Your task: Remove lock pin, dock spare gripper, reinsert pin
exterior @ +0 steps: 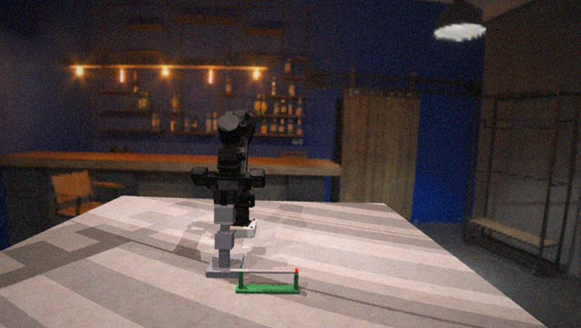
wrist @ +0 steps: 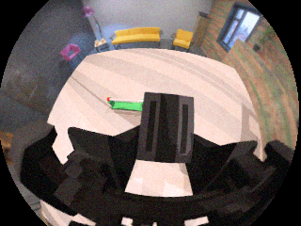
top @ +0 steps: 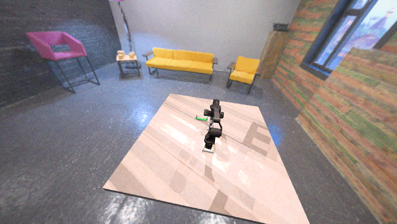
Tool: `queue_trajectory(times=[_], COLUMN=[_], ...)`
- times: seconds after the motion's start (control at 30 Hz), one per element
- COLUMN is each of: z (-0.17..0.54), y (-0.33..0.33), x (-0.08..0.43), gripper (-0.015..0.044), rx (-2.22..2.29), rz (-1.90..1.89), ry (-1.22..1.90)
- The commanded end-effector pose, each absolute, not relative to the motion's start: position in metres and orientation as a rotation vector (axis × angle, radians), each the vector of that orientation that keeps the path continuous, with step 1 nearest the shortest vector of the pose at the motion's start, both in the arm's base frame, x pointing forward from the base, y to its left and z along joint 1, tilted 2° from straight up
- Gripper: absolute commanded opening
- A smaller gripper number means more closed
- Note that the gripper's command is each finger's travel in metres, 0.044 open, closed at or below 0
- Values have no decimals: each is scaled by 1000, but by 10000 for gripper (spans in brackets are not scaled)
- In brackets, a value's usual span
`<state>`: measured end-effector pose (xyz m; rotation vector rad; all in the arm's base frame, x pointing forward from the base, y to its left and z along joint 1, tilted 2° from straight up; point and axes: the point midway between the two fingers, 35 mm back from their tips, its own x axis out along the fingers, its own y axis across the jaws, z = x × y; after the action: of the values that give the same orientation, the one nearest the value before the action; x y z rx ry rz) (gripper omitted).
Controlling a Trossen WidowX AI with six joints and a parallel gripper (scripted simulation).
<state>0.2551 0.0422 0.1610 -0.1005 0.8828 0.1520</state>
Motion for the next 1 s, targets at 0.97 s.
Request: queue_trajectory(times=[0.97], z=[138], y=[42], x=[261], gripper=[53], rx=[-99], rz=[150], ry=[876])
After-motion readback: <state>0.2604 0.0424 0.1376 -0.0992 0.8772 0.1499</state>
